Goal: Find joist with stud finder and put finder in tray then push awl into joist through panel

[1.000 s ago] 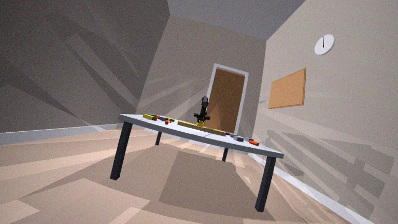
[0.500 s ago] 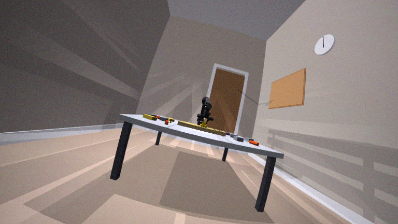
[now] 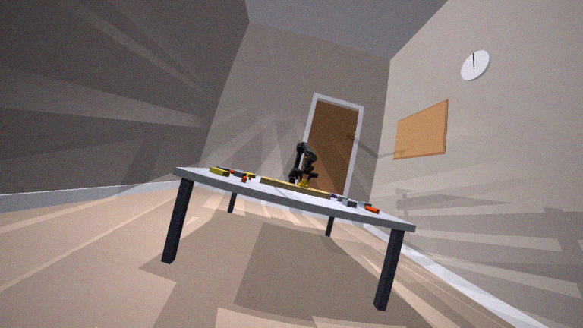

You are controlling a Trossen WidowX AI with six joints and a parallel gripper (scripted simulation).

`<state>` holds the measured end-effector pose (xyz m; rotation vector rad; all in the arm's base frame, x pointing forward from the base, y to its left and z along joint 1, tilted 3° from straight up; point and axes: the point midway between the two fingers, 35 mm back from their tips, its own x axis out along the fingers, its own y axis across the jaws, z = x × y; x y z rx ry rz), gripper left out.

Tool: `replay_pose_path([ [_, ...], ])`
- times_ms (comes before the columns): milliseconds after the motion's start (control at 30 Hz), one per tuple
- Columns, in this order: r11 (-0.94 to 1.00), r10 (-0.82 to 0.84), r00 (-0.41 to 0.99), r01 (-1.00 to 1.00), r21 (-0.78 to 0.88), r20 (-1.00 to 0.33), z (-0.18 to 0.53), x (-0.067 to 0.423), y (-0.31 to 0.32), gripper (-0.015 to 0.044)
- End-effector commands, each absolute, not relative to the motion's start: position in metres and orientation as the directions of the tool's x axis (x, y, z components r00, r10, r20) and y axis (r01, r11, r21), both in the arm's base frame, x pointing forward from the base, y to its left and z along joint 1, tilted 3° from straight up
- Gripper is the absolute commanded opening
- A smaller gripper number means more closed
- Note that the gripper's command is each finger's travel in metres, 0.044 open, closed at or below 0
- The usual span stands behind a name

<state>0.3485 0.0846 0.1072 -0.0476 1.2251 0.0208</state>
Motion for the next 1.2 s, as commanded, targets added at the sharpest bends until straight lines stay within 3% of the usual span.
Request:
replay_pose_path([
  [0,0.999,0.000,0.337,-0.048,-0.017,-0.942,0.107,0.349,0.101,0.0000],
  [1167,0.999,0.009,0.336,-0.048,-0.008,-0.942,0.106,0.344,0.200,0.0000],
])
